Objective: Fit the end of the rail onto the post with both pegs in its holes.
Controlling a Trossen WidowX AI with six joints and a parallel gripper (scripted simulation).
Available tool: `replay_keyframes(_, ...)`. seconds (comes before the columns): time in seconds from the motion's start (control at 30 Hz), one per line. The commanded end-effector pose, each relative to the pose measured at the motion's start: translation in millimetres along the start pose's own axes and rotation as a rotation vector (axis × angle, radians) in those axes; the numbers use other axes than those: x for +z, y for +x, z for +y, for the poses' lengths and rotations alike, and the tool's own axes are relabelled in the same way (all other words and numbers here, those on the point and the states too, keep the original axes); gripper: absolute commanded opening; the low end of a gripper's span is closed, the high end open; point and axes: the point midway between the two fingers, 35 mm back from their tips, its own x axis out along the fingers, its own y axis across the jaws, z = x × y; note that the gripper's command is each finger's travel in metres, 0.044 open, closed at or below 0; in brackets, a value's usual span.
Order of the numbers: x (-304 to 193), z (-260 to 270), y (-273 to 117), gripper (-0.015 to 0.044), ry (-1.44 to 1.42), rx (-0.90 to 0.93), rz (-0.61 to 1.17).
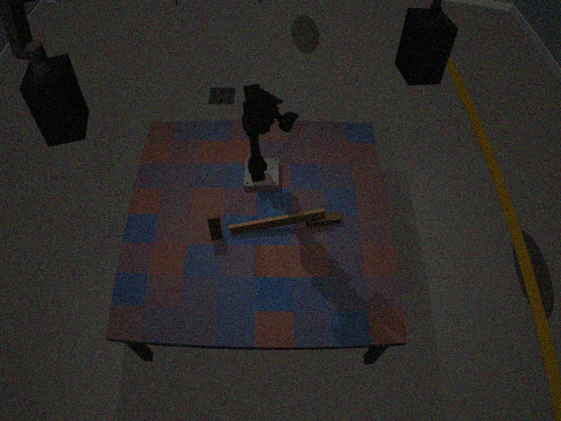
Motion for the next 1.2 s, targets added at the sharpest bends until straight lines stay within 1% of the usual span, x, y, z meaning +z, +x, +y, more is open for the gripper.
replay_keyframes(0.0,1,-1,0,0.0426,-0.006,-0.001,-0.004)
replay_keyframes(0.03,5,-2,0,0.044,-0.023,-0.003,-0.016)
replay_keyframes(0.27,55,-26,-5,0.044,-0.243,-0.065,-0.156)
replay_keyframes(0.43,127,-68,-18,0.044,-0.579,-0.251,-0.317)
replay_keyframes(0.63,183,-106,-41,0.044,-0.854,-0.474,-0.397)
replay_keyframes(0.9,242,-154,-83,0.044,-1.161,-0.808,-0.394)
replay_keyframes(1.03,266,-178,-108,0.044,-1.296,-0.989,-0.343)
replay_keyframes(1.17,287,-202,-137,0.044,-1.418,-1.178,-0.251)
